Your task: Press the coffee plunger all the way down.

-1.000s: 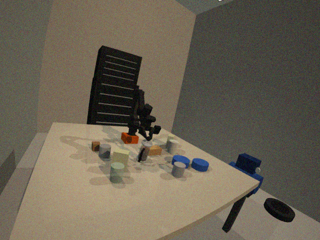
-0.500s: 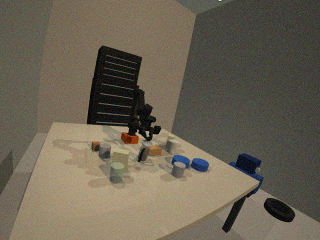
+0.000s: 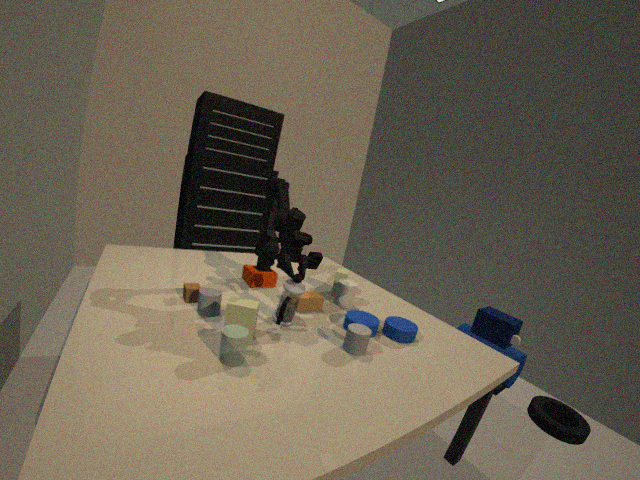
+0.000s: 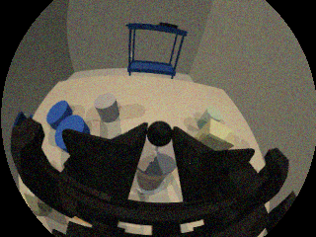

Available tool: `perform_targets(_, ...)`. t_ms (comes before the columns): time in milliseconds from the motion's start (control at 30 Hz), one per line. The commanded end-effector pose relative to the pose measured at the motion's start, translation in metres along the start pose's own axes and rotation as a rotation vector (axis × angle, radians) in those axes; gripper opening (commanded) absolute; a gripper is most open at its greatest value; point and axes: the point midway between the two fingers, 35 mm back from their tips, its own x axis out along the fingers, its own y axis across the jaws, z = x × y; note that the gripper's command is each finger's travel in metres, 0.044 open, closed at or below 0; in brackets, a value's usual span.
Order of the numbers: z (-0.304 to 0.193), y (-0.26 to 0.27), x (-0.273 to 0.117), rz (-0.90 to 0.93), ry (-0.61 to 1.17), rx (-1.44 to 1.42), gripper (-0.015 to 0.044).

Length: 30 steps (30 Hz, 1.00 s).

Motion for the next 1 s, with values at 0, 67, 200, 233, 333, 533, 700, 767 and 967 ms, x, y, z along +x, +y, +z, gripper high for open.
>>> perform_targets(0,-0.0048,0.0,0.0026,-0.001,0.019,0.009,0.0115)
perform_targets(67,-0.0048,0.0,0.003,-0.001,0.019,0.009,0.0115)
perform_targets(200,0.0,0.0,0.0005,0.0,0.001,0.0,0.0115)
perform_targets(233,0.0,0.0,0.0005,0.0,0.001,0.0,0.0115)
perform_targets(333,0.0,0.0,0.0005,0.0,0.001,0.0,0.0115)
perform_targets(533,0.0,0.0,0.0005,0.0,0.001,0.0,0.022)
perform_targets(700,0.0,0.0,0.0005,0.0,0.001,0.0,0.0351)
perform_targets(767,0.0,0.0,0.0005,0.0,0.001,0.0,0.0404)
perform_targets(967,0.0026,0.001,-0.0016,0.002,-0.008,0.003,0.044)
